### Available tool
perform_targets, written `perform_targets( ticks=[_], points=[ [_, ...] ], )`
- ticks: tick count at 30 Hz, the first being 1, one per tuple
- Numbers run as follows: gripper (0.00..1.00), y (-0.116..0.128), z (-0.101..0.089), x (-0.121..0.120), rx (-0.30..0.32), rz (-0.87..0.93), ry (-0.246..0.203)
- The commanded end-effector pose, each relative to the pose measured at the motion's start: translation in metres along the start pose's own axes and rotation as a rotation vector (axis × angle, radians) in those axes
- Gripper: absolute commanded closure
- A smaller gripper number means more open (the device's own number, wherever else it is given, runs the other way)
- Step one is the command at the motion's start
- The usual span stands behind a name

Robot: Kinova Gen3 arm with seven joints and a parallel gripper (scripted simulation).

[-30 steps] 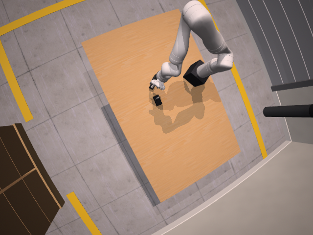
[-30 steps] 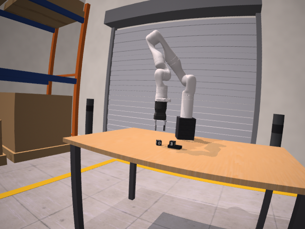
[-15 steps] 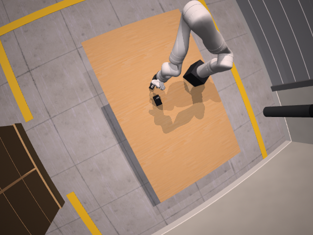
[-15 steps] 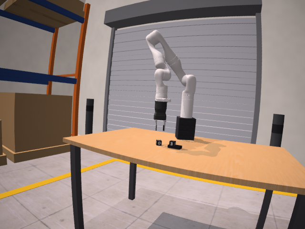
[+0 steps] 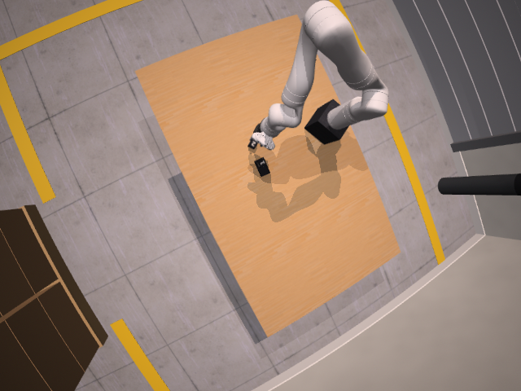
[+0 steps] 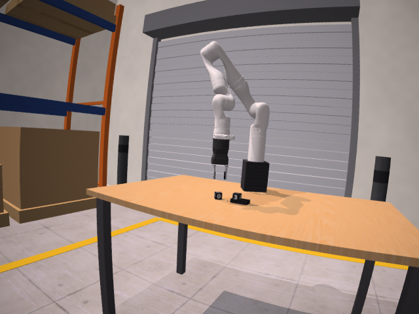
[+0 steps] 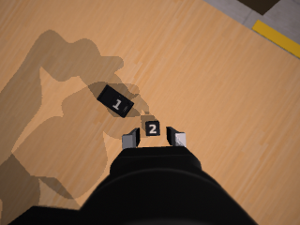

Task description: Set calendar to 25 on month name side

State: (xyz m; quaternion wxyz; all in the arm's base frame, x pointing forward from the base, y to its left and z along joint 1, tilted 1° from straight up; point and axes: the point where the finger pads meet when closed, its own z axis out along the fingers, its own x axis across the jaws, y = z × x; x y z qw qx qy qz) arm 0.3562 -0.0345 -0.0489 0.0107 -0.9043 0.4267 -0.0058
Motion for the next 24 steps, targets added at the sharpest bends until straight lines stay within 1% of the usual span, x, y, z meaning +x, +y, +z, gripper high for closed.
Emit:
perform_targets(
  ticks=[1, 16, 24],
  points=[
    [0.10, -0.0003, -0.0005, 0.0004, 0.001, 0.000, 0.001],
    [0.10, -0.0003, 0.0011, 0.0004, 0.001, 0.000, 0.002],
    [0.10, -0.0003, 0.0081, 0.0003, 0.001, 0.000, 0.002]
  ],
)
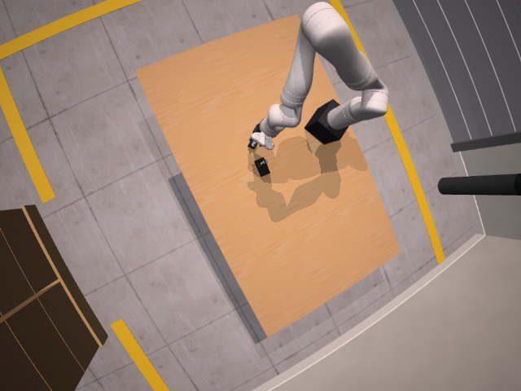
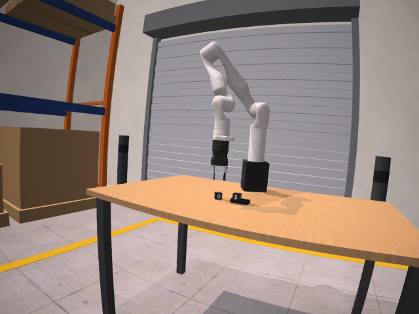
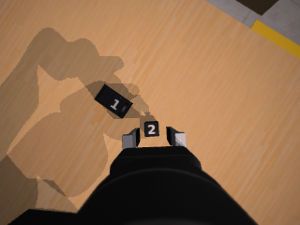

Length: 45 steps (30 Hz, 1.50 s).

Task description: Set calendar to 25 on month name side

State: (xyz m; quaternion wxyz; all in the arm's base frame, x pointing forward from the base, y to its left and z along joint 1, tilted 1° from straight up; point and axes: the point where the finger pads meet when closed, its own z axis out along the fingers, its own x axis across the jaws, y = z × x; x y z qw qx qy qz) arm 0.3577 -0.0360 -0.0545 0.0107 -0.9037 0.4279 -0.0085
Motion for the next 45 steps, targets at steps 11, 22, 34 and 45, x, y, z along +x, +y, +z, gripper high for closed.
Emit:
perform_targets(
  ticks=[11, 22, 34, 45],
  points=[
    [0.10, 0.000, 0.016, -0.002, -0.001, -0.003, -0.003],
    [0.10, 0.000, 0.033, -0.002, -0.001, -0.003, -0.003],
    [0.10, 0.000, 0.043, -0.003, -0.001, -0.003, -0.003],
    [0.10, 0.000, 0.047, -0.003, -0.001, -0.003, -0.003]
  ],
)
